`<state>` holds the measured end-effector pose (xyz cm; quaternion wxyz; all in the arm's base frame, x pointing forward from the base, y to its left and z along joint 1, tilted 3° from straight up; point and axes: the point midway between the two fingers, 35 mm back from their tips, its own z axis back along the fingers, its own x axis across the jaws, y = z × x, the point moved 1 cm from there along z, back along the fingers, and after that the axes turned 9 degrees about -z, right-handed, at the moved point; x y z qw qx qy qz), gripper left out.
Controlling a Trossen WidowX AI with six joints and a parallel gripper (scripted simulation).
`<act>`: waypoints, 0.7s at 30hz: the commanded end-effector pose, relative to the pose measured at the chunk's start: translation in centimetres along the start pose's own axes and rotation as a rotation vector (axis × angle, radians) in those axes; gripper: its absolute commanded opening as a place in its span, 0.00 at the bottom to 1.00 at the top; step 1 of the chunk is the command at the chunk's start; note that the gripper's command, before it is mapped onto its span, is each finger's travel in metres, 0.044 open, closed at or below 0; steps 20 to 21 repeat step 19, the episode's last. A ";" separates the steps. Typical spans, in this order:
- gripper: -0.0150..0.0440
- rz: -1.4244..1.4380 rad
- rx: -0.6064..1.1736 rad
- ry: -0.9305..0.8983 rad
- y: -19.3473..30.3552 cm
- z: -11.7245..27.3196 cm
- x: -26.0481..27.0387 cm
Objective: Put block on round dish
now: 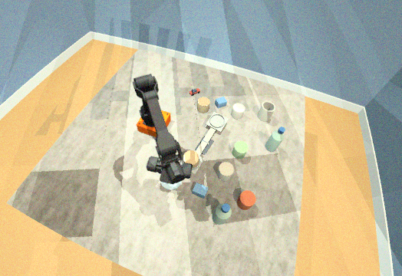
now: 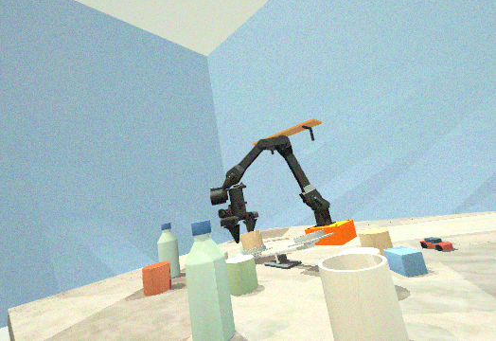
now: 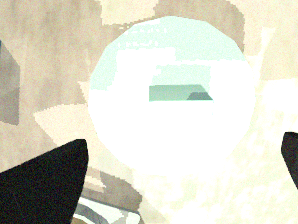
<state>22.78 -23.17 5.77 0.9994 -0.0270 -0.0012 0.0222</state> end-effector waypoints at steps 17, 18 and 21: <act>1.00 0.000 -0.022 -0.020 0.0 6.5 -0.1; 1.00 0.000 -0.022 -0.020 0.0 6.5 -0.1; 1.00 0.000 -0.022 -0.020 0.0 6.5 -0.1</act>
